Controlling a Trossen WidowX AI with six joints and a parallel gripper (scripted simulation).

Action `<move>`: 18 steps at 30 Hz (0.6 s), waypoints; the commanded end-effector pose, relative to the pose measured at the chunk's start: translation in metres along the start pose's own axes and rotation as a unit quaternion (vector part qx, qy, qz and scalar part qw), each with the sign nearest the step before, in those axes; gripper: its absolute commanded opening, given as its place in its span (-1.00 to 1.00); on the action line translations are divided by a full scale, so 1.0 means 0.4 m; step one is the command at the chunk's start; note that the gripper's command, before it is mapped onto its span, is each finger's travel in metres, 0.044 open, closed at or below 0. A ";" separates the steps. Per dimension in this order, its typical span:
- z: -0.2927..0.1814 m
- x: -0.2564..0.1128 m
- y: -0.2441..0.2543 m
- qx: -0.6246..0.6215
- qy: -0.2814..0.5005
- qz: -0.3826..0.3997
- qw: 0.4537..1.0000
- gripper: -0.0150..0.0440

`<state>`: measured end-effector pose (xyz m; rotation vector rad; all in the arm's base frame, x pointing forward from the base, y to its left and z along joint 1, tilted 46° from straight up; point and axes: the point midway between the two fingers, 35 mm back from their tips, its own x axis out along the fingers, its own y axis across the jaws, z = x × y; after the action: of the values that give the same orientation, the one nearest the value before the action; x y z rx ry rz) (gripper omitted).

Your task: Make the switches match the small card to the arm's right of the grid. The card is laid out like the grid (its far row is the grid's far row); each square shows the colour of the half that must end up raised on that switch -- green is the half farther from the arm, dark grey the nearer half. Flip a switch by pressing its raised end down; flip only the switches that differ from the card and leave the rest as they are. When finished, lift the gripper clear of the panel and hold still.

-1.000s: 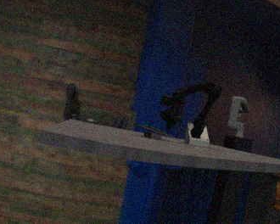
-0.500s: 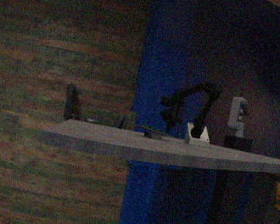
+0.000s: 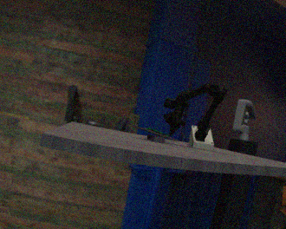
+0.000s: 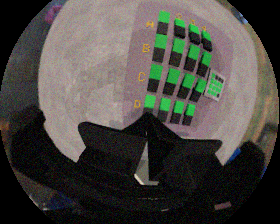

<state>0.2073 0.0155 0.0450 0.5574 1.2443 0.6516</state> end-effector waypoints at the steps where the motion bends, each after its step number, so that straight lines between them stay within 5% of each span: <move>1: 0.001 0.001 0.002 0.001 -0.003 0.001 1.000 -0.49; 18: 0.001 0.007 0.002 0.001 -0.003 0.001 1.000 -0.49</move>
<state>0.2075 0.0172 0.0435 0.5574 1.2448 0.6512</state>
